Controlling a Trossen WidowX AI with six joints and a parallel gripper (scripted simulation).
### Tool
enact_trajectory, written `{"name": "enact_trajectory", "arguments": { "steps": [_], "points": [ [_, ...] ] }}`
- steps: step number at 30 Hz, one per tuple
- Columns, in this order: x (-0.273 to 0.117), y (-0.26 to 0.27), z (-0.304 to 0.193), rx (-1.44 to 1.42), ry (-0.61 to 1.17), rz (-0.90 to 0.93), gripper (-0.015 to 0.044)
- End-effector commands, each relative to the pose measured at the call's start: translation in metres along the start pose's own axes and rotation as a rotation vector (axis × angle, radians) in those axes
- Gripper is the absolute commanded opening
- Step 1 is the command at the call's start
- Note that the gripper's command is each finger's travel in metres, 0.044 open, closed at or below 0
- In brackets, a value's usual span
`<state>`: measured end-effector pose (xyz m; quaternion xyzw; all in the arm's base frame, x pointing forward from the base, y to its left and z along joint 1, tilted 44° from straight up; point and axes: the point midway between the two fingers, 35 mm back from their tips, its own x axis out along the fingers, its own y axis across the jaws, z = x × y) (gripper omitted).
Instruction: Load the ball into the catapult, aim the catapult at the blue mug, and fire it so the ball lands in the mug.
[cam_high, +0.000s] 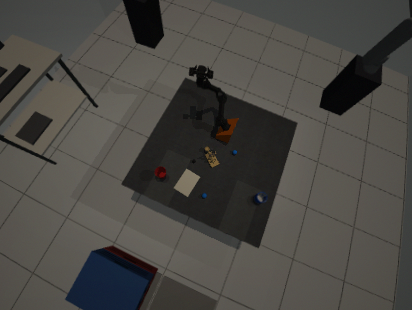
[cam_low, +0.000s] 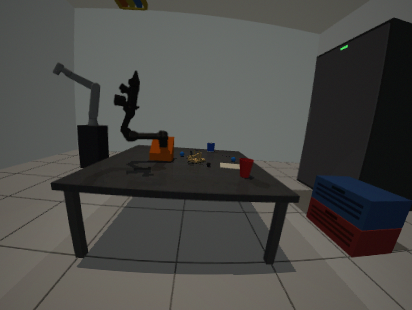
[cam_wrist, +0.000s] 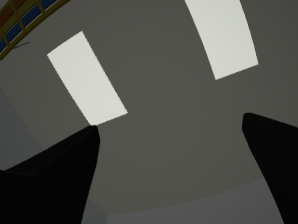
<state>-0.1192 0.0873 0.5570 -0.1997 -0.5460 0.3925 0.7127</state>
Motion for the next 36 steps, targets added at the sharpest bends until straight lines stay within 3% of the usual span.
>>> {"name": "enact_trajectory", "arguments": {
  "steps": [1, 11, 24, 36],
  "points": [
    [0.0, 0.0, 0.0, -0.002, 0.002, -0.002, 0.0426],
    [0.011, -0.024, -0.047, 0.026, 0.132, -0.096, 0.044],
    [0.027, -0.062, -0.181, 0.253, 0.449, -0.217, 0.044],
    [0.015, -0.06, -0.308, 0.414, 0.788, -0.28, 0.044]
  ]
}}
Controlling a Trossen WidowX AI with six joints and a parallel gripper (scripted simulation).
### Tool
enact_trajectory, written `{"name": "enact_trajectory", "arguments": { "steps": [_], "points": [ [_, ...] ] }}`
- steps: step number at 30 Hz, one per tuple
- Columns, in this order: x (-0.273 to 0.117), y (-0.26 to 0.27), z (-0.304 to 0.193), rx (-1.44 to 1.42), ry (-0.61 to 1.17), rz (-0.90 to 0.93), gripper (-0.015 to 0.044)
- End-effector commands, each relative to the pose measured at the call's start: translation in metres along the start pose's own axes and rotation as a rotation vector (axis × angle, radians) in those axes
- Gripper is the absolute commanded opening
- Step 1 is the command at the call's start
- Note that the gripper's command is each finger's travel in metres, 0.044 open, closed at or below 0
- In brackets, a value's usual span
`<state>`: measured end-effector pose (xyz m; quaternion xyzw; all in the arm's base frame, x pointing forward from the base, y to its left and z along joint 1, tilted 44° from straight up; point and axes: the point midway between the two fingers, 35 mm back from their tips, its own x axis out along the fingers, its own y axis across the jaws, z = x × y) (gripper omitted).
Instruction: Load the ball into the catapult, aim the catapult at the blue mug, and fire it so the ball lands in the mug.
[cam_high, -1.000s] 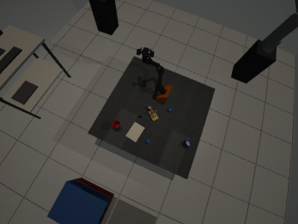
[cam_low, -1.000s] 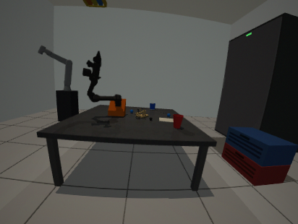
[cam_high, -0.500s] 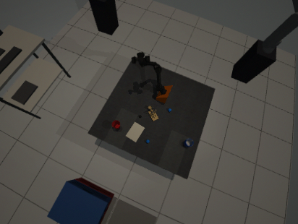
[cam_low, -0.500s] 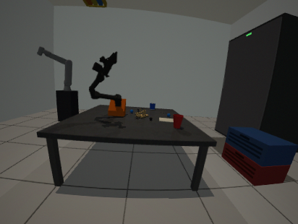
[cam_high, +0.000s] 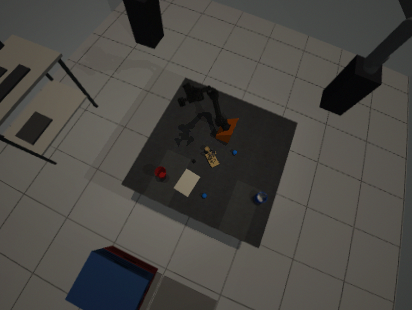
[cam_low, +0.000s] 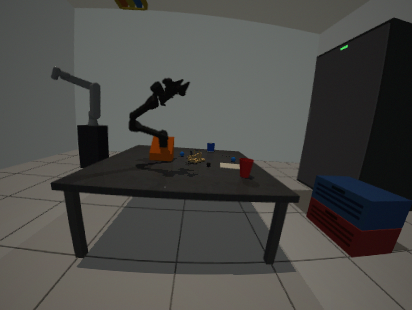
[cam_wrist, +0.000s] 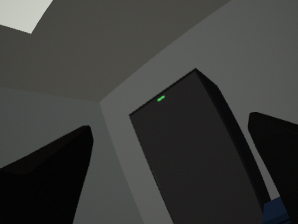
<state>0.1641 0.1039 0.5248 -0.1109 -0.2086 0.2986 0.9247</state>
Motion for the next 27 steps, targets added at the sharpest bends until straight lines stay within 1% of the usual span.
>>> {"name": "enact_trajectory", "arguments": {
  "steps": [1, 7, 14, 20, 27],
  "points": [
    [0.021, -0.008, -0.035, 0.031, 0.118, -0.023, 0.044],
    [0.046, -0.016, -0.091, 0.074, 0.302, -0.052, 0.044],
    [0.065, -0.022, -0.156, 0.109, 0.52, -0.086, 0.044],
    [0.072, -0.021, -0.212, 0.118, 0.71, -0.106, 0.044],
    [0.07, -0.017, -0.275, 0.108, 0.935, -0.12, 0.044]
  ]
}}
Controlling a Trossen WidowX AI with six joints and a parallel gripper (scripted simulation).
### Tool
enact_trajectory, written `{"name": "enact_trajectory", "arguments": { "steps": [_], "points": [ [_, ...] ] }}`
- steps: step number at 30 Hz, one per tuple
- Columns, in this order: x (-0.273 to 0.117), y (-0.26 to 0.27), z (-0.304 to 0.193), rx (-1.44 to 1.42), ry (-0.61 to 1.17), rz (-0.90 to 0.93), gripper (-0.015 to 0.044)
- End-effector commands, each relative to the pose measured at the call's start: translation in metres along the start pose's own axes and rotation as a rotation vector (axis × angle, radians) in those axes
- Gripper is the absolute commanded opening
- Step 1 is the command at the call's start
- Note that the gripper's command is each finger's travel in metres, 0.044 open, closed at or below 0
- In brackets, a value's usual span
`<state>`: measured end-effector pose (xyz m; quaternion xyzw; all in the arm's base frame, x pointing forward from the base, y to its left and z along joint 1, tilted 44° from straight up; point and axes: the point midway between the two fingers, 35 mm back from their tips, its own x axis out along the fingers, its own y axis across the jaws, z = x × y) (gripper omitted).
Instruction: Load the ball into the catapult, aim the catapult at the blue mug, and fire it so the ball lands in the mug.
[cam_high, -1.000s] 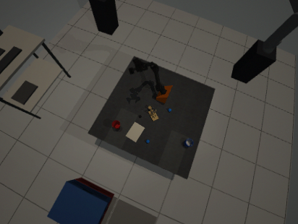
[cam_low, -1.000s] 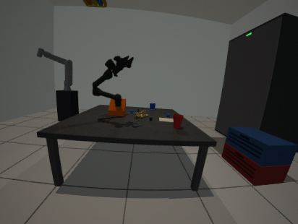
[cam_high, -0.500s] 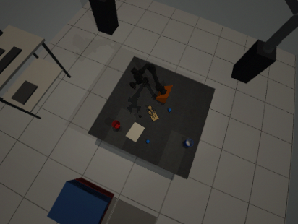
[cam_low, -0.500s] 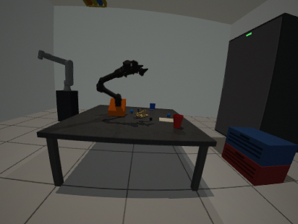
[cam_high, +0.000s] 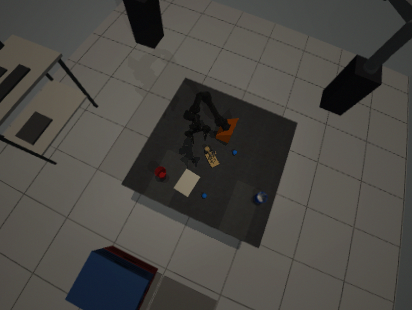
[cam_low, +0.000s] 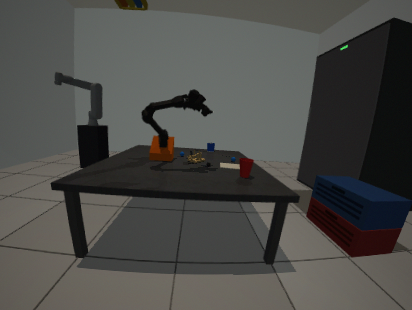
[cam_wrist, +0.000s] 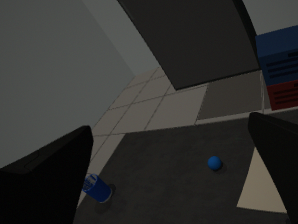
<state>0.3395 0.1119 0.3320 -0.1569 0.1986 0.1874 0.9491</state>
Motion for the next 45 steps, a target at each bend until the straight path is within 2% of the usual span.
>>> {"name": "enact_trajectory", "arguments": {
  "steps": [1, 10, 20, 45],
  "points": [
    [0.023, 0.0, -0.025, -0.016, 0.125, -0.022, 0.044],
    [0.064, 0.001, -0.087, -0.066, 0.411, -0.062, 0.044],
    [0.09, 0.003, -0.157, -0.168, 0.724, -0.099, 0.044],
    [0.1, 0.003, -0.297, -0.607, 1.444, -0.122, 0.044]
  ]
}}
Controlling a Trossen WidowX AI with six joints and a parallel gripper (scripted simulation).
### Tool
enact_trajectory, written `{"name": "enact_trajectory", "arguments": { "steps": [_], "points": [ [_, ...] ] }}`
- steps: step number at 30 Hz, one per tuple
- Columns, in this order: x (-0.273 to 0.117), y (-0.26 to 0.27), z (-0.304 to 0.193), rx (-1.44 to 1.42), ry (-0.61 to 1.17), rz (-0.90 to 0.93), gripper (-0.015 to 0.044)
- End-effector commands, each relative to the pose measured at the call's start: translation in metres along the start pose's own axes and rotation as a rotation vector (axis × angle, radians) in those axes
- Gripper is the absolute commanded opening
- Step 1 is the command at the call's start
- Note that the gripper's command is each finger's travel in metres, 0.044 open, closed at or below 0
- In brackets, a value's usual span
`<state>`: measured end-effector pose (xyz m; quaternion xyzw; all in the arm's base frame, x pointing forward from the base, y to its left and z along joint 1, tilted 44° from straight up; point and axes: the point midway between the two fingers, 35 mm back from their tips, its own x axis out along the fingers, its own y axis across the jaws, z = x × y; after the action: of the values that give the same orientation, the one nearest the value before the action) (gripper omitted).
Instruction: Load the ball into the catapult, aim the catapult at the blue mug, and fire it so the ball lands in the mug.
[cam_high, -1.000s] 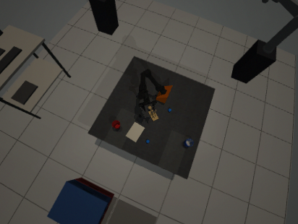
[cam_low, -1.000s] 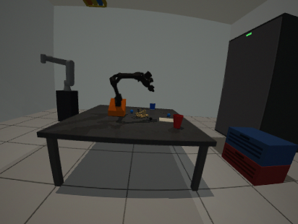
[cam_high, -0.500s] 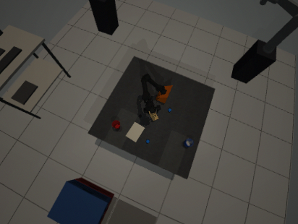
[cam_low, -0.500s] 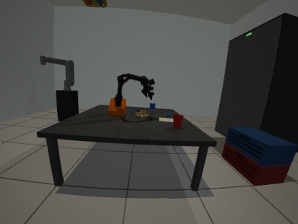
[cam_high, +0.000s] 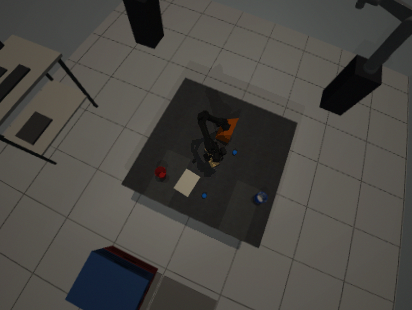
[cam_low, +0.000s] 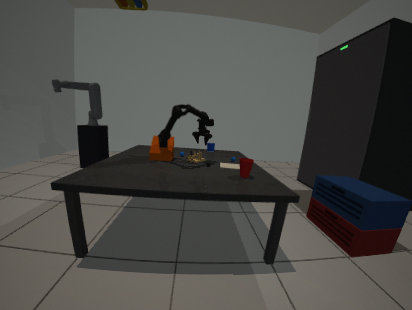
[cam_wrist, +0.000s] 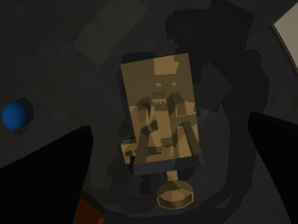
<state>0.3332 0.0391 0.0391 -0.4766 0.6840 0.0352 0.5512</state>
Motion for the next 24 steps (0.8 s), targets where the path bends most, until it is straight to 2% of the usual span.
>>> {"name": "enact_trajectory", "arguments": {
  "steps": [1, 7, 11, 24],
  "points": [
    [0.014, 0.006, -0.004, -0.082, 0.098, -0.029, 0.044],
    [0.019, 0.007, -0.005, -0.097, 0.115, -0.033, 0.044],
    [0.061, 0.005, -0.011, -0.096, 0.116, -0.034, 0.044],
    [0.075, 0.004, -0.012, -0.096, 0.116, -0.034, 0.044]
  ]
}}
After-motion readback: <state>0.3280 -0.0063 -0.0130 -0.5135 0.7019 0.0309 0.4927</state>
